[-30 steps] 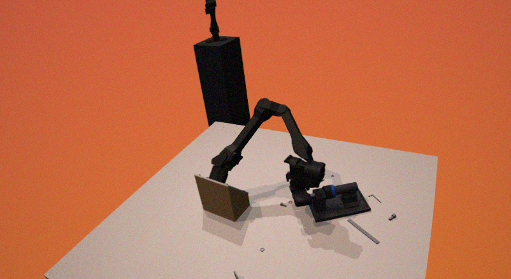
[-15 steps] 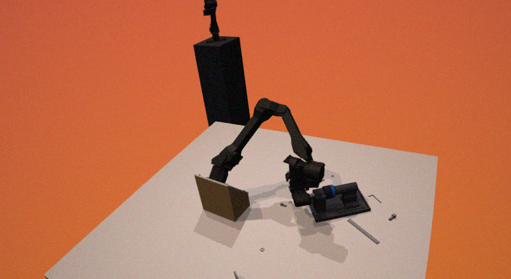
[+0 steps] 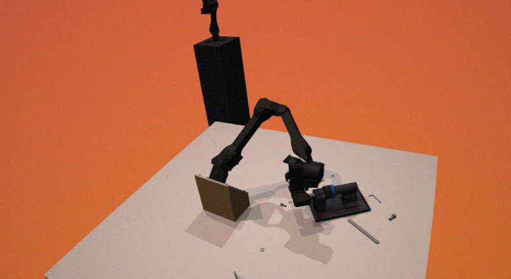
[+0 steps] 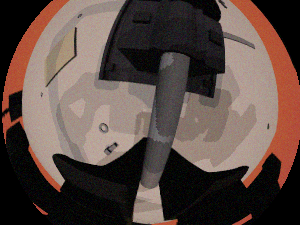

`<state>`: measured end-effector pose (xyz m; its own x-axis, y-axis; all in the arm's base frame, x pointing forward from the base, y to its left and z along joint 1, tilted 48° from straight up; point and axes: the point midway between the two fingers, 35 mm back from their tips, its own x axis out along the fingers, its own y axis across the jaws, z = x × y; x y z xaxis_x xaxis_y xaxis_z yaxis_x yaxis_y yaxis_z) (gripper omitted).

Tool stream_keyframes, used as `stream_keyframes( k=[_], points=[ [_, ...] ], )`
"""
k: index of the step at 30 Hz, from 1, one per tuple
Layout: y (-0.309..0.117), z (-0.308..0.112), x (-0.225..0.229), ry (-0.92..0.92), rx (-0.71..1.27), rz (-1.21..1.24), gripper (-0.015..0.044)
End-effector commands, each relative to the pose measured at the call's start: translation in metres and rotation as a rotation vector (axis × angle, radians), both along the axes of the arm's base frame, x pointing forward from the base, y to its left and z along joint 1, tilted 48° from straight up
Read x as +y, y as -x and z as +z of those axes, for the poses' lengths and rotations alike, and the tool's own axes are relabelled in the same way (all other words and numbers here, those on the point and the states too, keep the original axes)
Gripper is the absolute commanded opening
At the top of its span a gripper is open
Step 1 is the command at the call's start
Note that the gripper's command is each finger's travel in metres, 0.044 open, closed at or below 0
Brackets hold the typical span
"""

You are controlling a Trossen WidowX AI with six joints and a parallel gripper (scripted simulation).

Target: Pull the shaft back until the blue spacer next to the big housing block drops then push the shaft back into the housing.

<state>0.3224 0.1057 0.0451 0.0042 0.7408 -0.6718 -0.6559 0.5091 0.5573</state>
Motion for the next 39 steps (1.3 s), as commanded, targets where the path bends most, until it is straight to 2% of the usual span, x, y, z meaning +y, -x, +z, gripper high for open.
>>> stream_keyframes(
  k=[1,39],
  points=[
    [0.0007,-0.0003,-0.0005,0.001,-0.004,0.004,0.0],
    [0.0041,-0.0026,-0.0025,0.001,-0.004,0.004,0.0]
  ],
)
